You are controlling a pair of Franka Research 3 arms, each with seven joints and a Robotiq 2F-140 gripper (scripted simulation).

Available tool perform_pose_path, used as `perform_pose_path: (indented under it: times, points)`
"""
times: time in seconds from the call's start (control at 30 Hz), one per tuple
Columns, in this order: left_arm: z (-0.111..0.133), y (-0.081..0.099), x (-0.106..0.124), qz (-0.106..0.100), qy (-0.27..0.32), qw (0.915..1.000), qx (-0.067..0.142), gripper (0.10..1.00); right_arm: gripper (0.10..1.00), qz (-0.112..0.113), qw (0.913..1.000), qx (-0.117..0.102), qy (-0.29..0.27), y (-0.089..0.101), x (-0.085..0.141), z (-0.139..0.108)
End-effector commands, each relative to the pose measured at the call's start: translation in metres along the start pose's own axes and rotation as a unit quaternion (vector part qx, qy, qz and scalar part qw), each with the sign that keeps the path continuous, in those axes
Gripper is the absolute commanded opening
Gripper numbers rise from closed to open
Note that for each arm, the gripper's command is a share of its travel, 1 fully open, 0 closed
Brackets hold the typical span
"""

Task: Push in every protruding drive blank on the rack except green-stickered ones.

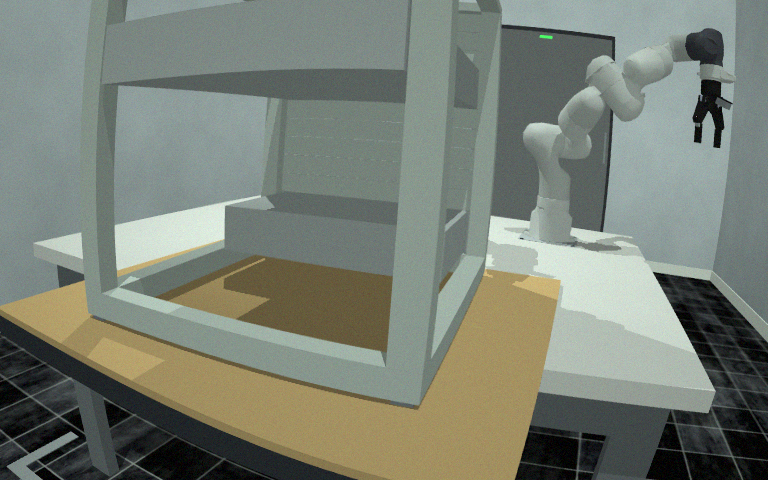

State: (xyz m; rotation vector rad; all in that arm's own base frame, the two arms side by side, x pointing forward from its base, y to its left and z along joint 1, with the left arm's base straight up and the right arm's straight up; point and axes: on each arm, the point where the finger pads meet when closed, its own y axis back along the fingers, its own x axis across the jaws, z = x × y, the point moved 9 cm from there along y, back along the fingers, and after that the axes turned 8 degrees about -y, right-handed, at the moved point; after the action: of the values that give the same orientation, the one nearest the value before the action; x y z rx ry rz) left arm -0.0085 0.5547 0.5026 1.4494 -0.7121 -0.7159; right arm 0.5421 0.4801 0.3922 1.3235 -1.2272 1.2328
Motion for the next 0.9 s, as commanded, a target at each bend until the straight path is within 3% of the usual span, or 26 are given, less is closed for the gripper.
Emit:
perform_pose_path:
  times: [0.0,0.4,0.63,0.87]
  points:
    - [0.0,0.0,0.0,0.001,0.003,1.0,0.001,1.0,0.099,-0.004,0.9994,0.011,-0.032,0.004,-0.003,0.008]
    - [0.0,0.0,0.0,0.001,0.003,1.0,0.001,1.0,0.099,-0.004,0.9994,0.011,-0.032,0.003,-0.005,0.015]
    - [0.0,0.0,0.0,0.001,0.003,1.0,0.001,1.0,0.099,-0.004,0.9994,0.011,-0.032,-0.031,-0.005,0.014]
    - [0.0,0.0,0.0,0.001,0.003,1.0,0.001,1.0,0.099,-0.004,0.9994,0.011,-0.032,-0.035,-0.005,0.014]
